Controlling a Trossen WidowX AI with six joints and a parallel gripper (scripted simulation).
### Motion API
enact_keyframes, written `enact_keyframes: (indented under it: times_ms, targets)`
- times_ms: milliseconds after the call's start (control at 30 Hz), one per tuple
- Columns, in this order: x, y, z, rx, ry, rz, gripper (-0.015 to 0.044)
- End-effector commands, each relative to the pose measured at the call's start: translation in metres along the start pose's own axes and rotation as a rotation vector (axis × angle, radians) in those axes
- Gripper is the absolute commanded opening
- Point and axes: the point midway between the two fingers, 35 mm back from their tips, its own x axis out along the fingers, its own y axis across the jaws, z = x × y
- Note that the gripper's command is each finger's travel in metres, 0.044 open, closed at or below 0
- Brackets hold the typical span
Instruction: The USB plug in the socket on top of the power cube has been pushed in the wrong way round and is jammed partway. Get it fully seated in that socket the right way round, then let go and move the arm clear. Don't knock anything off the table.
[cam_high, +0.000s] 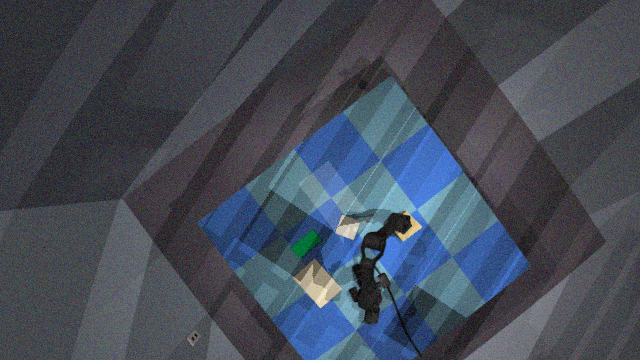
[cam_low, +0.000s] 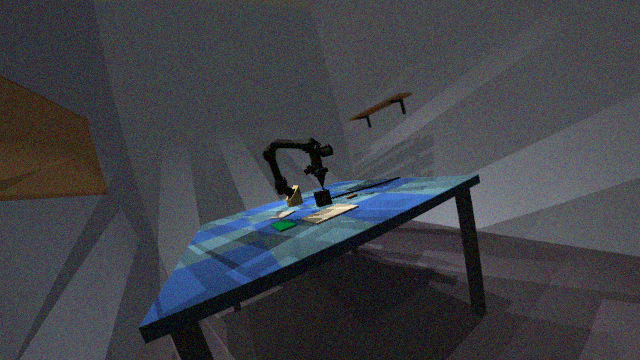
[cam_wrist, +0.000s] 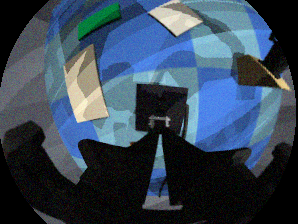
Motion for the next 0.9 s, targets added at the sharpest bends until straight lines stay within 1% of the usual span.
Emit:
enact_keyframes:
  times_ms: [0,267,367,400,867]
  targets:
    - [0.0024,0.0010,0.0012,0.002,-0.003,-0.003,0.0000]
    - [0.0024,0.0010,0.0012,0.002,-0.003,-0.003,0.0000]
    - [0.0000,0.0000,0.0000,0.000,0.000,0.000,0.0079]
    - [0.0000,0.0000,0.0000,0.000,0.000,0.000,0.0095]
    - [0.0000,0.0000,0.0000,0.000,0.000,0.000,0.0095]
